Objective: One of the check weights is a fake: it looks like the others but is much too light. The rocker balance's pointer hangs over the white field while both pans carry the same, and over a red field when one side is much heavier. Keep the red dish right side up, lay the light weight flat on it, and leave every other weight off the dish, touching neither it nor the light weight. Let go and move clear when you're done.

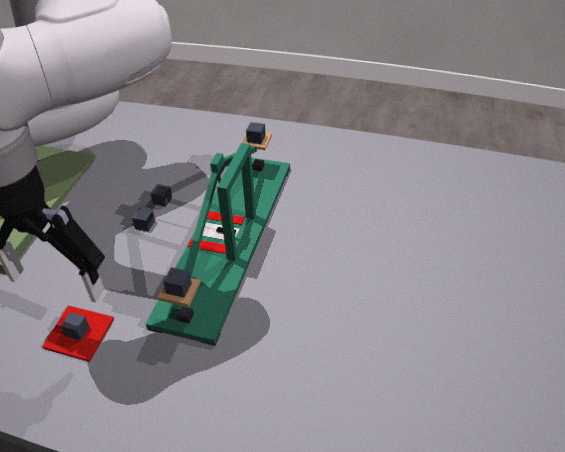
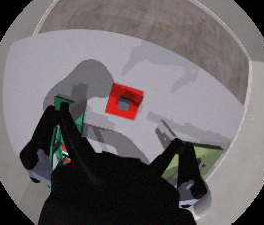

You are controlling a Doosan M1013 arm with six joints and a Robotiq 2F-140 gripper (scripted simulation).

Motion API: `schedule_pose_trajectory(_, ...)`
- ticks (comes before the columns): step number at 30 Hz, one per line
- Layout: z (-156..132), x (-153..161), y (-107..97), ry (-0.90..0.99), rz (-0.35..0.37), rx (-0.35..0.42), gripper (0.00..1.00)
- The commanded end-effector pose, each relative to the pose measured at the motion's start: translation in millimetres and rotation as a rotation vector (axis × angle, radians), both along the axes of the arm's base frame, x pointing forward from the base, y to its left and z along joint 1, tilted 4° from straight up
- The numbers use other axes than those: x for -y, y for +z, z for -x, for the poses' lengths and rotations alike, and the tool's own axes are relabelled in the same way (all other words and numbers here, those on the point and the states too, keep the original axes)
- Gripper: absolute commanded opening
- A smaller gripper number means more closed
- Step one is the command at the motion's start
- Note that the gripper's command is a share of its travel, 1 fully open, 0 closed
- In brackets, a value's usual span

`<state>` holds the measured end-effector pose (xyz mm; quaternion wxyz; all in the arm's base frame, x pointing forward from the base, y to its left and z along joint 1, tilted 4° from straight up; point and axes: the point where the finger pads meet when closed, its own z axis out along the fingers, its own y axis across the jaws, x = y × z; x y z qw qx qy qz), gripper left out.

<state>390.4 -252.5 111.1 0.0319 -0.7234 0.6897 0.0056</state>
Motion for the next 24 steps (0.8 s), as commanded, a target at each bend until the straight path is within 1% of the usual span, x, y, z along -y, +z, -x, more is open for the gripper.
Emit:
schedule_pose_trajectory(1, 0.2, 0.2, 4.2, 0.000, 0.000, 0.000, 1.00)
schedule_pose_trajectory(15, 2.1, 3.0, 56.6, 0.000, 0.000, 0.000, 1.00)
schedule_pose_trajectory(24, 2.4, 3.5, 65.3, 0.000, 0.000, 0.000, 1.00)
